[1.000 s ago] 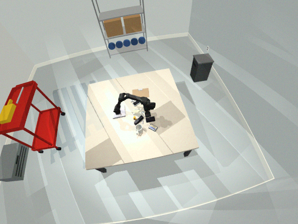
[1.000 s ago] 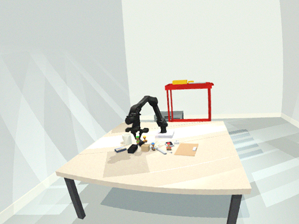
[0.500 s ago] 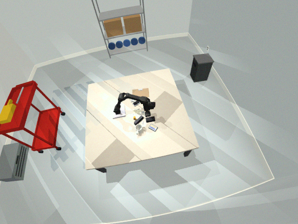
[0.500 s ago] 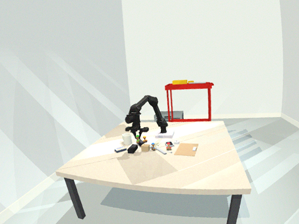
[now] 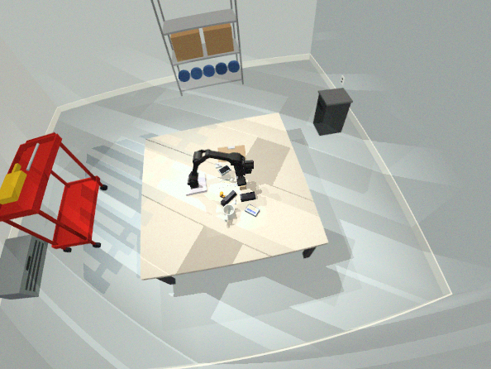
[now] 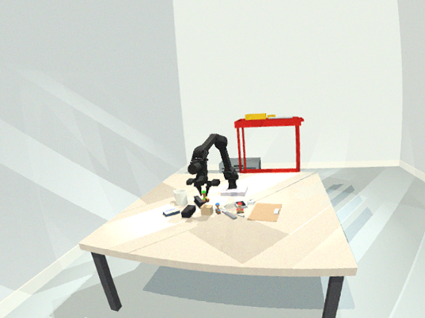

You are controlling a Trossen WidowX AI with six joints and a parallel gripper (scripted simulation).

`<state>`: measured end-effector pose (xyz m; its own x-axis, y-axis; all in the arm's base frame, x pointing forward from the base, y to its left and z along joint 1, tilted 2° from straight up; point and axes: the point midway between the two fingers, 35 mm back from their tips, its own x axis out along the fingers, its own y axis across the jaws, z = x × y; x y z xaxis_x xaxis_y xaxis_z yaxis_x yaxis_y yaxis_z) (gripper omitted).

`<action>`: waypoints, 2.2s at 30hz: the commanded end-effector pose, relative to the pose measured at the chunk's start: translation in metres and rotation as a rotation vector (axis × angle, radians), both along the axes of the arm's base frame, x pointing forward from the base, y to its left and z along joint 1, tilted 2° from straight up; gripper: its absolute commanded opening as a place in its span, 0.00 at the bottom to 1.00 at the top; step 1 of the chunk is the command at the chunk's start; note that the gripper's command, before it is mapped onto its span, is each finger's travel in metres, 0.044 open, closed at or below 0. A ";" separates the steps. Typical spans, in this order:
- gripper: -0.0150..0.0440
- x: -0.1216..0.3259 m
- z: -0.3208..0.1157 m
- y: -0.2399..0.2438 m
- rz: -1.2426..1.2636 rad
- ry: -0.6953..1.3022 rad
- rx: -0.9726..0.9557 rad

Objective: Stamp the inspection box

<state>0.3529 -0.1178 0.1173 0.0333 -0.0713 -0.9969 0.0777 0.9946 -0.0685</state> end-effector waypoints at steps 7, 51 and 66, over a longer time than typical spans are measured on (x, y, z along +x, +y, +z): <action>0.25 -0.011 0.000 0.067 -0.002 0.000 0.004; 0.25 -0.090 -0.018 0.199 -0.001 0.004 0.009; 0.25 -0.089 -0.028 0.199 0.000 0.004 0.007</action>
